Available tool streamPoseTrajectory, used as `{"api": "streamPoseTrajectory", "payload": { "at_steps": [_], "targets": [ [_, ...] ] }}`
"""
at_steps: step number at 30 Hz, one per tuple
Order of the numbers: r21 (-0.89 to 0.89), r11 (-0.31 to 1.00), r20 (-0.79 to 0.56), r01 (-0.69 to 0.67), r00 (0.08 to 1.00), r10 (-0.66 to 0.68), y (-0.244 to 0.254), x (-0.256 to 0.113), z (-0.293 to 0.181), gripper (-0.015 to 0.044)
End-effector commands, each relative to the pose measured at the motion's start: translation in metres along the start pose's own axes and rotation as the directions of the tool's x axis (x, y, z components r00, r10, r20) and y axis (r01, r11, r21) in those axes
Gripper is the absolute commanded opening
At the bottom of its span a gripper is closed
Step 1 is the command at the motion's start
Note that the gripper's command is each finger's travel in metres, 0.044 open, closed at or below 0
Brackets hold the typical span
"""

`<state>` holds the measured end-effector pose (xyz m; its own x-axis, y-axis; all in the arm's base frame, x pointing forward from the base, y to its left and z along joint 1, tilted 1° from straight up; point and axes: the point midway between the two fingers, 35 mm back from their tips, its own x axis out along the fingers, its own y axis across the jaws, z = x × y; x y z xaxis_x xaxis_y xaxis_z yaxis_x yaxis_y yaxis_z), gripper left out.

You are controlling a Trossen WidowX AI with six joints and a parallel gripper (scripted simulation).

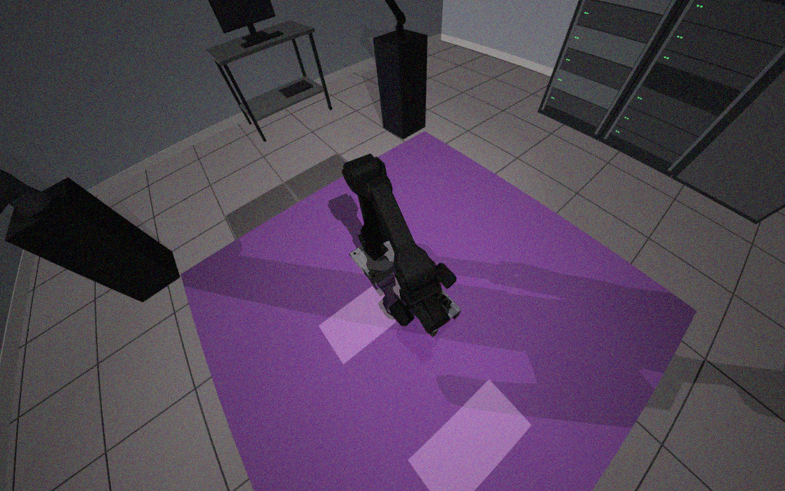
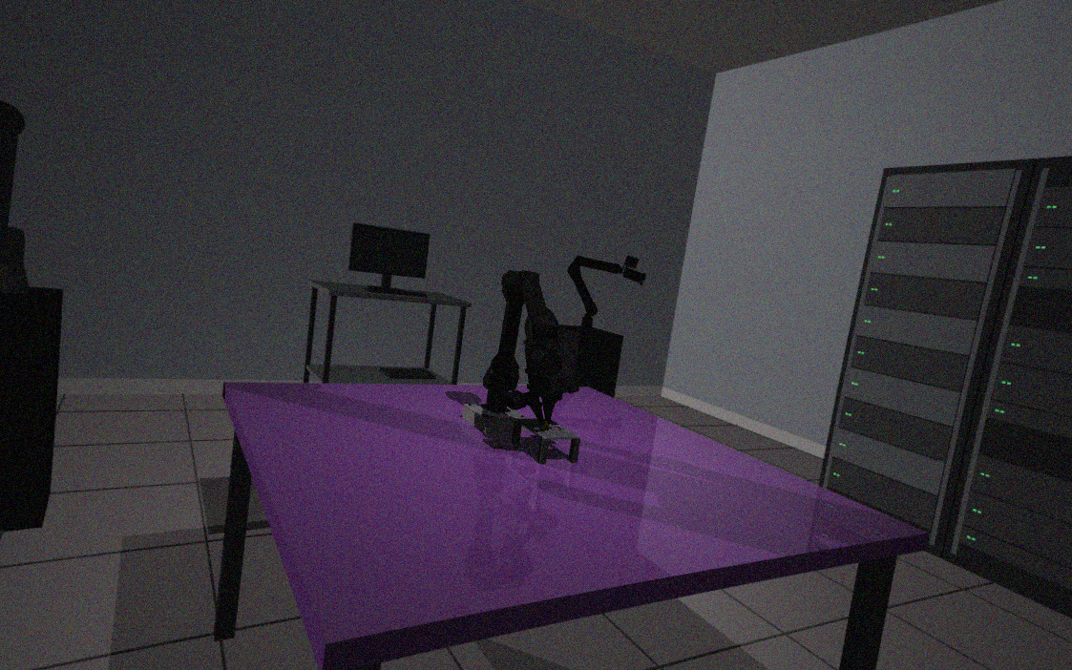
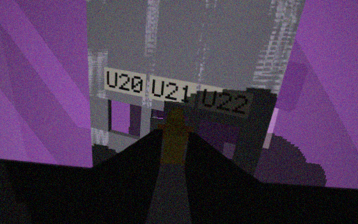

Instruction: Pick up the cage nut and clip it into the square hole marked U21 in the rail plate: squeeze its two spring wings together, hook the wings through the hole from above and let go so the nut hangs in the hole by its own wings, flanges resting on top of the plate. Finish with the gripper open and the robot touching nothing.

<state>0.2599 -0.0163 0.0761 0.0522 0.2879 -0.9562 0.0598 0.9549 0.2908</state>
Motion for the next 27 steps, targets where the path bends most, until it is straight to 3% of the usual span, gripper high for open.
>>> {"api": "streamPoseTrajectory", "payload": {
  "at_steps": [1, 27],
  "targets": [
    [0.002, 1.000, 0.001, 0.011, 1.000, -0.011, 0.0001, 0.0000, 0.0002, 0.0037],
    [0.003, 0.998, 0.001, 0.062, 0.998, -0.062, 0.0024, 0.0005, 0.0002, 0.0037]
  ]
}}
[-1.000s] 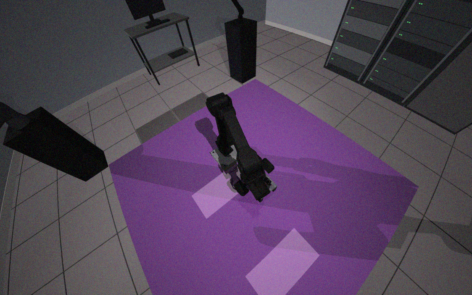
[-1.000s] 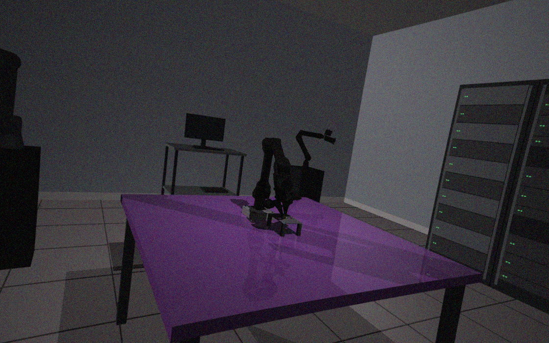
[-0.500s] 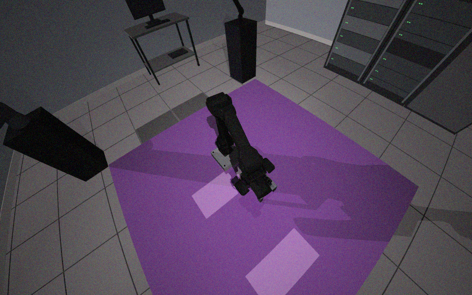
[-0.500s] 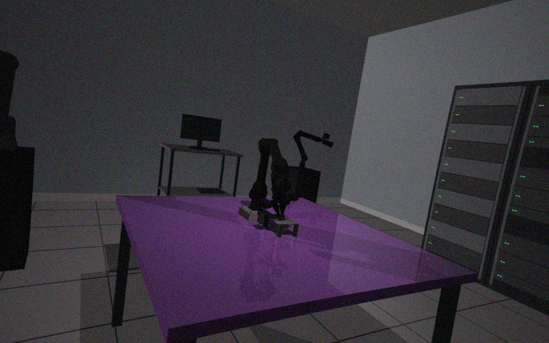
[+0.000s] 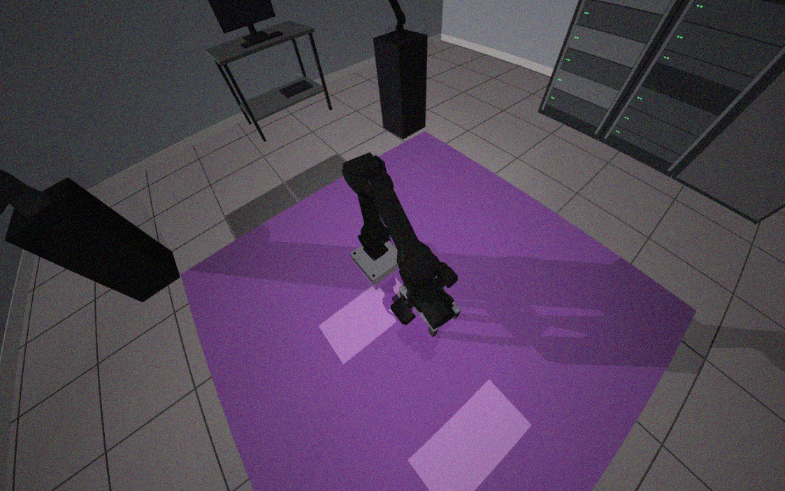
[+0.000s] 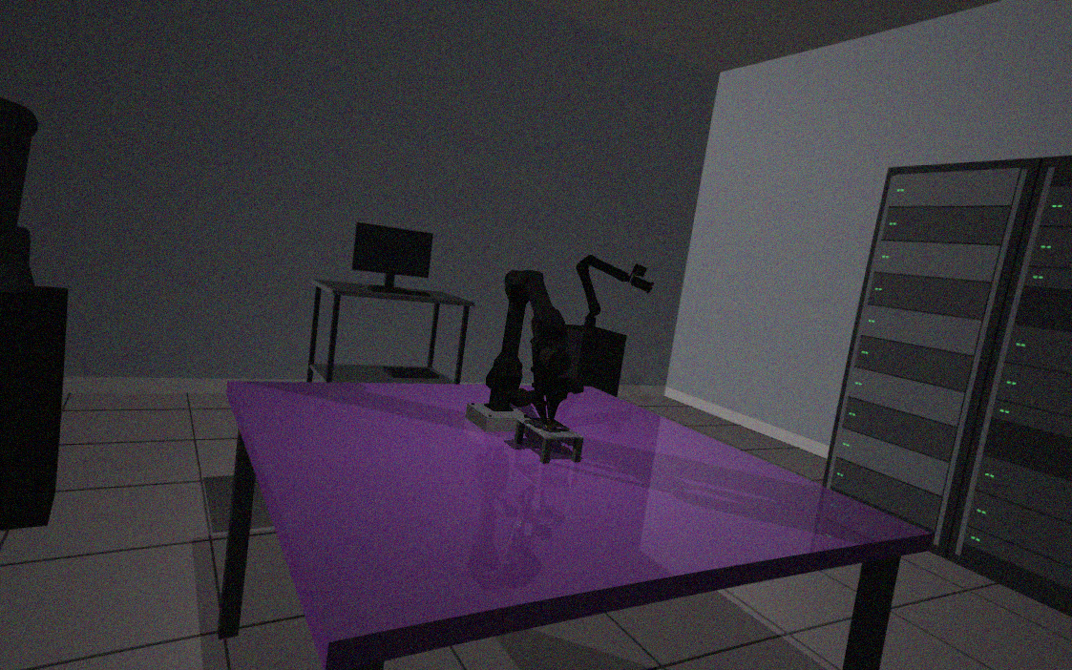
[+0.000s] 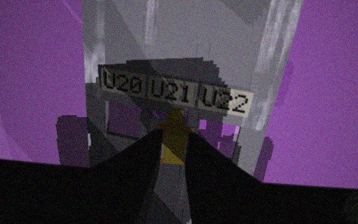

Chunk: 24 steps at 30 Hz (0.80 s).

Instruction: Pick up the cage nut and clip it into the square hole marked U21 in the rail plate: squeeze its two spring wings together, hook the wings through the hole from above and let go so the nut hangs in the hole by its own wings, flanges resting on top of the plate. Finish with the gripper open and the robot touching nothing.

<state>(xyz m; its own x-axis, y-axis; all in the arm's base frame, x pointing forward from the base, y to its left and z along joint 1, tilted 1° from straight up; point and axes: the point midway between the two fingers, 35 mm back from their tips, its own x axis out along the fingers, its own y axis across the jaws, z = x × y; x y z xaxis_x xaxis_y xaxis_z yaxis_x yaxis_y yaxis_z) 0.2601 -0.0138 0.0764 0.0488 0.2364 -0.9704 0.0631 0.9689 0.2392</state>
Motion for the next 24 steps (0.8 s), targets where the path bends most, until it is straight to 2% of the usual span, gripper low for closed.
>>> {"api": "streamPoseTrajectory", "payload": {
  "at_steps": [1, 24],
  "targets": [
    [0.003, 1.000, 0.001, 0.011, 1.000, -0.011, 0.0001, 0.0000, 0.0002, 0.0037],
    [0.003, 0.999, 0.001, 0.053, 0.999, -0.053, 0.0020, 0.0005, 0.0003, 0.0037]
  ]
}}
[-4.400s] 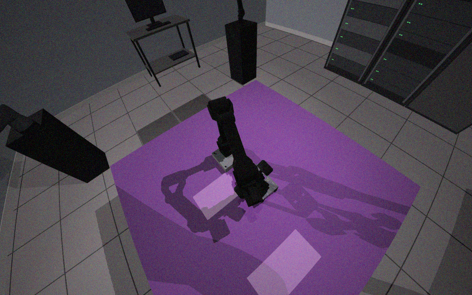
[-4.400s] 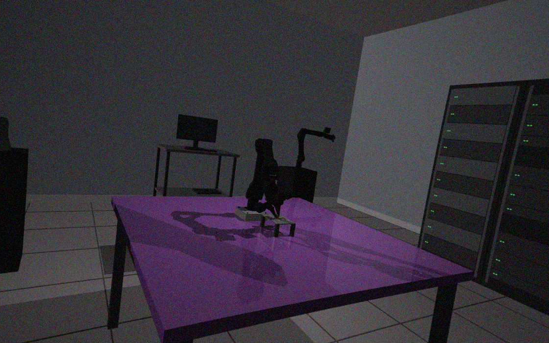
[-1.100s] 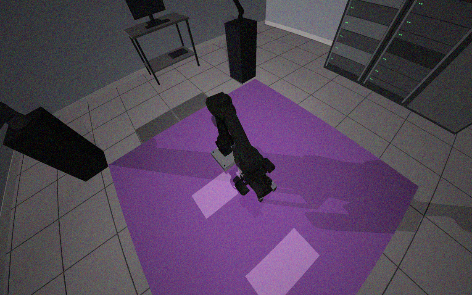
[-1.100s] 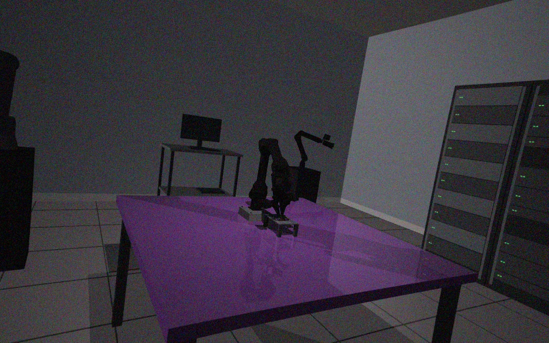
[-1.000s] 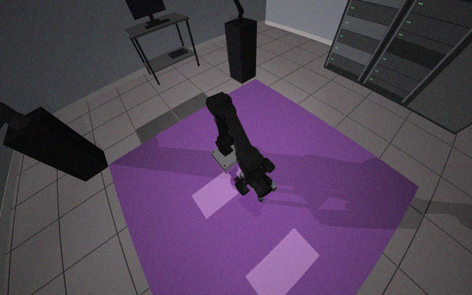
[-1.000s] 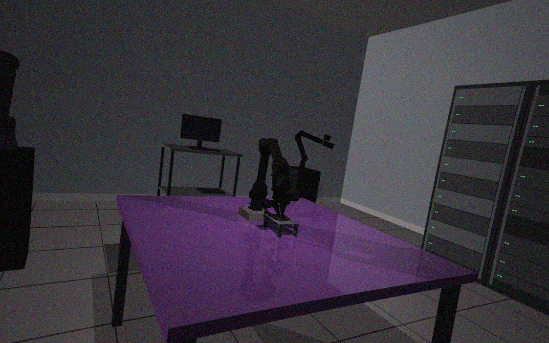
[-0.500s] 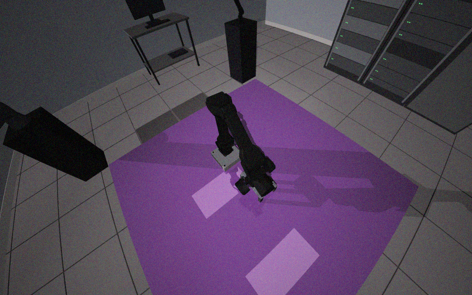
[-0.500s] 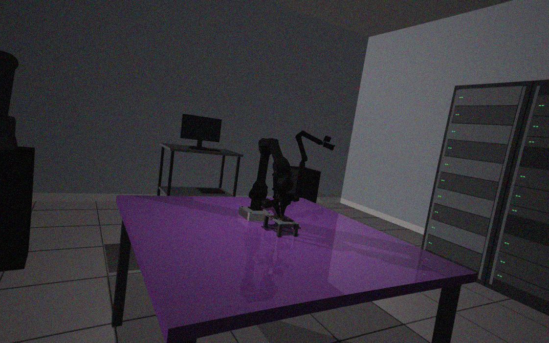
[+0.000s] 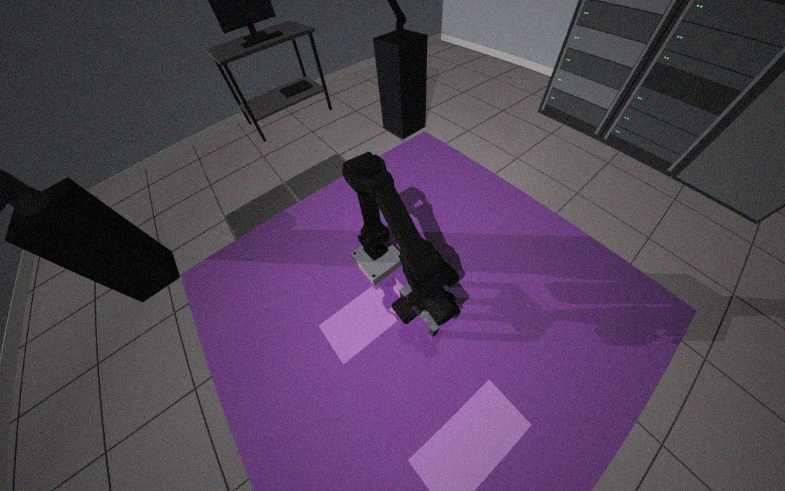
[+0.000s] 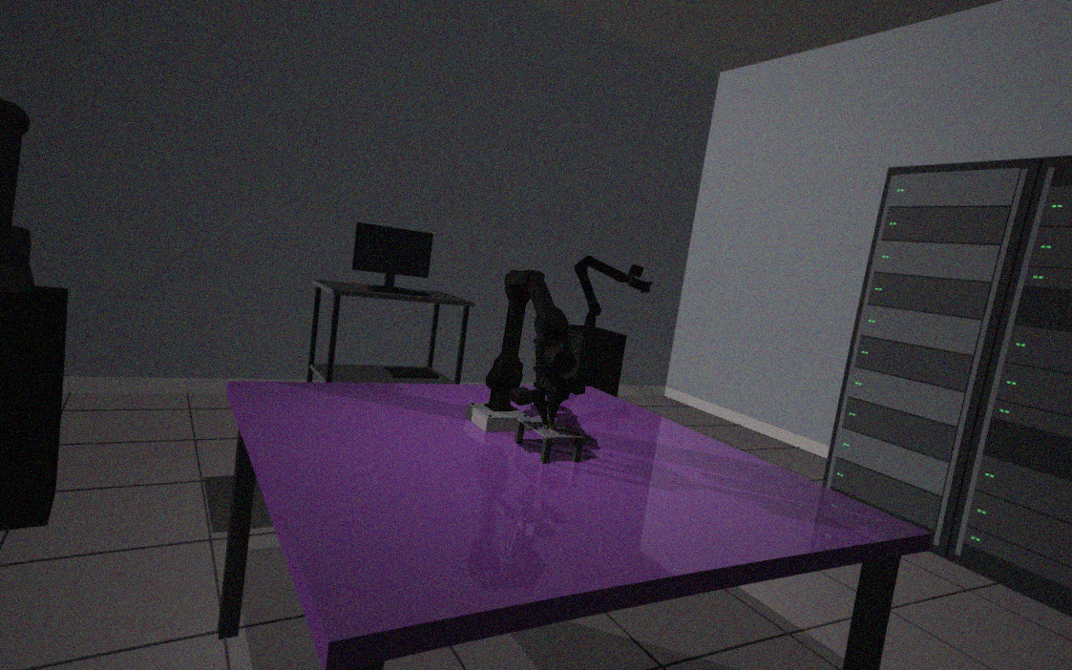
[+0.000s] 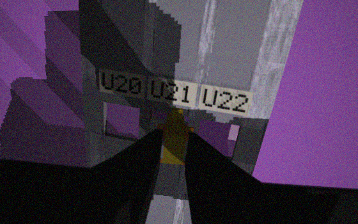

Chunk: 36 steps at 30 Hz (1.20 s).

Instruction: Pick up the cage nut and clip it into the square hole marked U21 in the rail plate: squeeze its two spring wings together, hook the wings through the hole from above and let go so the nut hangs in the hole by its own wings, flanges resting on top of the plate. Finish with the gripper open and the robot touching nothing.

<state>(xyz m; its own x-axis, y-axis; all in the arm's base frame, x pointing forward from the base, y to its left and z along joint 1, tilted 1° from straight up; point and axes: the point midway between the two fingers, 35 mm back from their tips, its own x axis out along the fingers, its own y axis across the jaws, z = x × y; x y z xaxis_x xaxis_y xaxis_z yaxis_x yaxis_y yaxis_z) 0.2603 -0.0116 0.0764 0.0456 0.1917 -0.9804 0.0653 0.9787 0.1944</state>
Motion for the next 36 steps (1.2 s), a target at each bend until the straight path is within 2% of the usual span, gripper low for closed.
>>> {"api": "streamPoseTrajectory", "payload": {
  "at_steps": [1, 36],
  "targets": [
    [0.003, 1.000, 0.002, 0.008, 1.000, -0.008, -0.0001, 0.0000, 0.0002, 0.0037],
    [0.004, 0.997, 0.001, 0.078, 0.997, -0.078, 0.0029, 0.0012, 0.0003, 0.0037]
  ]
}}
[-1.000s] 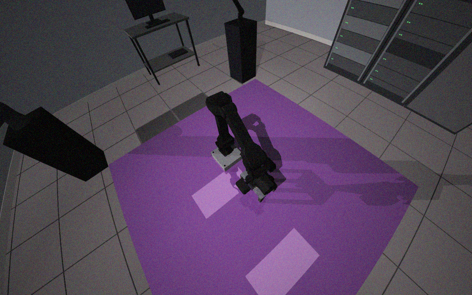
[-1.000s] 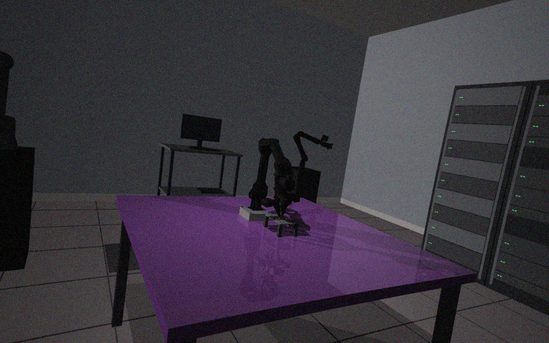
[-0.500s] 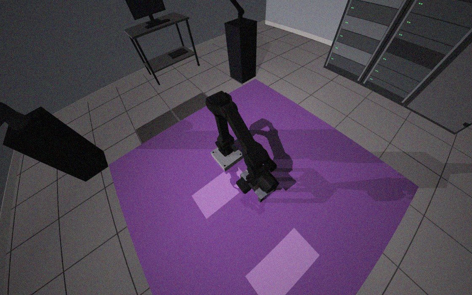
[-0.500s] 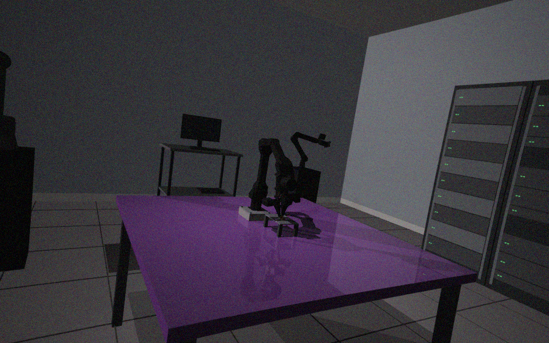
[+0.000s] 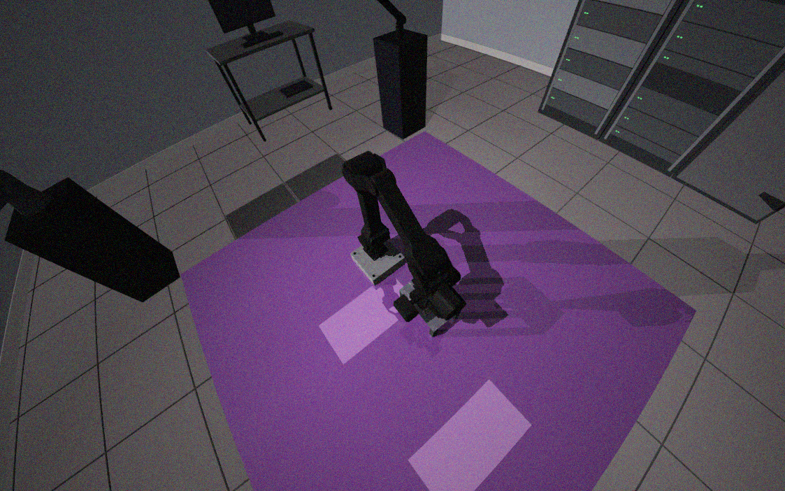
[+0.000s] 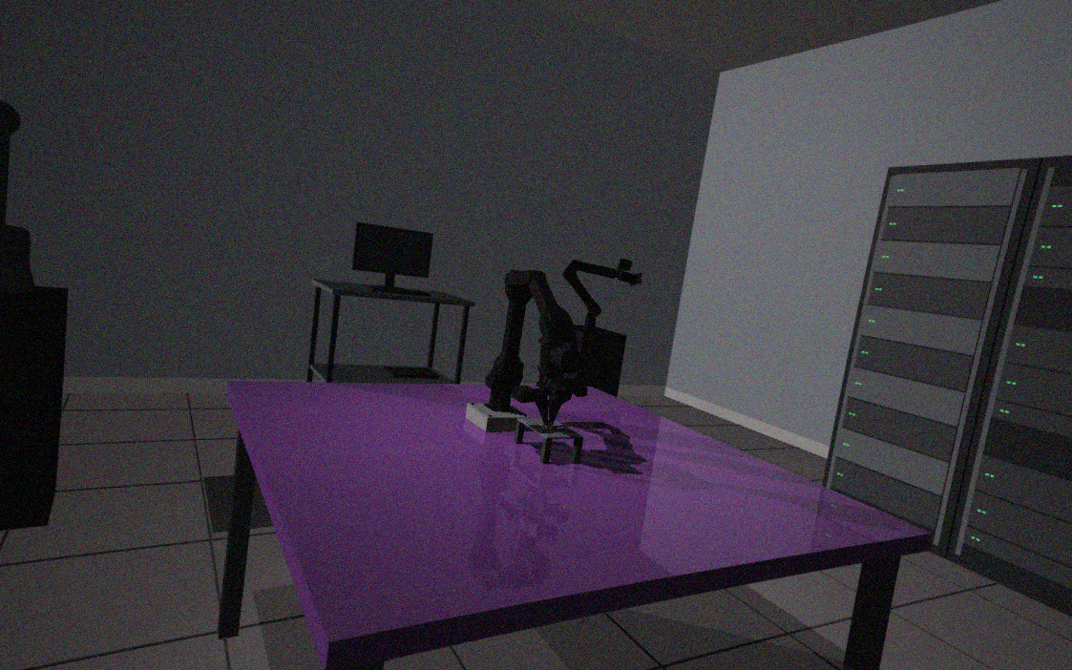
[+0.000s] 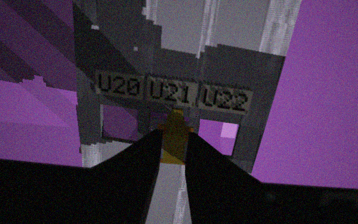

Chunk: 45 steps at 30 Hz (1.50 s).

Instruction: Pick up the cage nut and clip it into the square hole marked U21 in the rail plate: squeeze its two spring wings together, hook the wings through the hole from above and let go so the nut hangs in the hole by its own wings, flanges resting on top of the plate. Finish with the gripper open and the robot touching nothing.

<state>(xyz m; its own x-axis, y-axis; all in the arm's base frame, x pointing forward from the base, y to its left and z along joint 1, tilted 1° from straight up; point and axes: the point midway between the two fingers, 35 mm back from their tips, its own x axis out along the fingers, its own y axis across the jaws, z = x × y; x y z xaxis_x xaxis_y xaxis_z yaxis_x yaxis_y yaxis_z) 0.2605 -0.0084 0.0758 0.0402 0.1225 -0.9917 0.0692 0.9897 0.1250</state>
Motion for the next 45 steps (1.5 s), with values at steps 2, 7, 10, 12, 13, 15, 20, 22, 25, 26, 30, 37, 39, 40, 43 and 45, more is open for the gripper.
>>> {"api": "streamPoseTrajectory", "payload": {
  "at_steps": [2, 7, 10, 12, 13, 15, 20, 22, 25, 26, 30, 37, 39, 40, 43, 45],
  "targets": [
    [0.003, 1.000, 0.002, 0.014, 1.000, -0.014, 0.0002, 0.0001, 0.0003, 0.0037],
    [0.003, 1.000, 0.002, 0.031, 1.000, -0.031, 0.0009, 0.0003, 0.0003, 0.0037],
    [0.003, 0.999, 0.002, 0.037, 0.999, -0.037, 0.0012, 0.0004, 0.0003, 0.0037],
    [0.003, 0.999, 0.002, 0.034, 0.999, -0.034, 0.0010, 0.0004, 0.0003, 0.0037],
    [0.003, 0.999, 0.002, 0.032, 0.999, -0.032, 0.0010, 0.0004, 0.0003, 0.0037],
    [0.003, 1.000, 0.002, 0.028, 1.000, -0.028, 0.0007, 0.0004, 0.0003, 0.0037],
    [0.003, 1.000, 0.002, 0.012, 1.000, -0.012, 0.0001, 0.0006, 0.0003, 0.0037],
    [0.003, 1.000, 0.002, 0.012, 1.000, -0.012, 0.0001, 0.0006, 0.0003, 0.0037],
    [0.003, 1.000, 0.002, 0.017, 1.000, -0.017, 0.0003, 0.0007, 0.0003, 0.0037],
    [0.003, 1.000, 0.002, 0.019, 1.000, -0.019, 0.0005, 0.0008, 0.0003, 0.0037],
    [0.003, 1.000, 0.001, 0.031, 1.000, -0.031, 0.0011, 0.0010, 0.0003, 0.0037],
    [0.003, 0.999, 0.002, 0.052, 0.999, -0.052, 0.0023, 0.0014, 0.0003, 0.0037],
    [0.003, 0.998, 0.002, 0.058, 0.998, -0.058, 0.0026, 0.0015, 0.0004, 0.0037],
    [0.003, 0.998, 0.002, 0.059, 0.998, -0.059, 0.0027, 0.0015, 0.0004, 0.0037],
    [0.003, 0.998, 0.002, 0.060, 0.998, -0.060, 0.0027, 0.0015, 0.0004, 0.0037],
    [0.003, 0.998, 0.002, 0.060, 0.998, -0.060, 0.0027, 0.0015, 0.0004, 0.0037]
  ]
}}
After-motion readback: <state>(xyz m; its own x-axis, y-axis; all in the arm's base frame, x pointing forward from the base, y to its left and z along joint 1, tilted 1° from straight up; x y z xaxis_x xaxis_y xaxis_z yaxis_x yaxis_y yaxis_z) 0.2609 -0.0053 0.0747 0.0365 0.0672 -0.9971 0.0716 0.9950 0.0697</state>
